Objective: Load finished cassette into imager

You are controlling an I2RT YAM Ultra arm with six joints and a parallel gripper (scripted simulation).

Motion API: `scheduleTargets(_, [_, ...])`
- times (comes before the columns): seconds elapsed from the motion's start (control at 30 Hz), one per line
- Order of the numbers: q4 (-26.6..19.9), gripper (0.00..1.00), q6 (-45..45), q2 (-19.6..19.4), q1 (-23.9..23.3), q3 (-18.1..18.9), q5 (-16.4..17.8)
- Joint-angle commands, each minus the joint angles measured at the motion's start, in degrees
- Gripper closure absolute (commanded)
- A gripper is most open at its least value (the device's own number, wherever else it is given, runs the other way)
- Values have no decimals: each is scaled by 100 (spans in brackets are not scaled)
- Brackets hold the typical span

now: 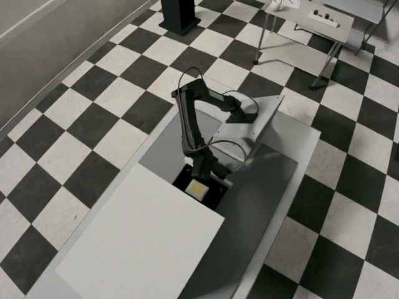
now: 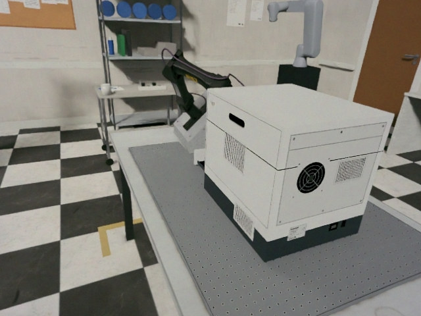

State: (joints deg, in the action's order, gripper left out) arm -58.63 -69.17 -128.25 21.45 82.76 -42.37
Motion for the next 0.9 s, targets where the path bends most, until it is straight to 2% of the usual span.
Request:
scheduleTargets(0.0, [-144, 0, 150, 244, 208, -128, 116])
scheduleTargets(0.23, [-193, 0, 234, 350, 275, -165, 134])
scheduleTargets(0.7, [-347, 0, 467, 615, 453, -506, 180])
scheduleTargets(0.8, [-358, 0, 487, 643, 471, -425, 188])
scheduleTargets(0.87, [-387, 0, 521, 672, 494, -559, 192])
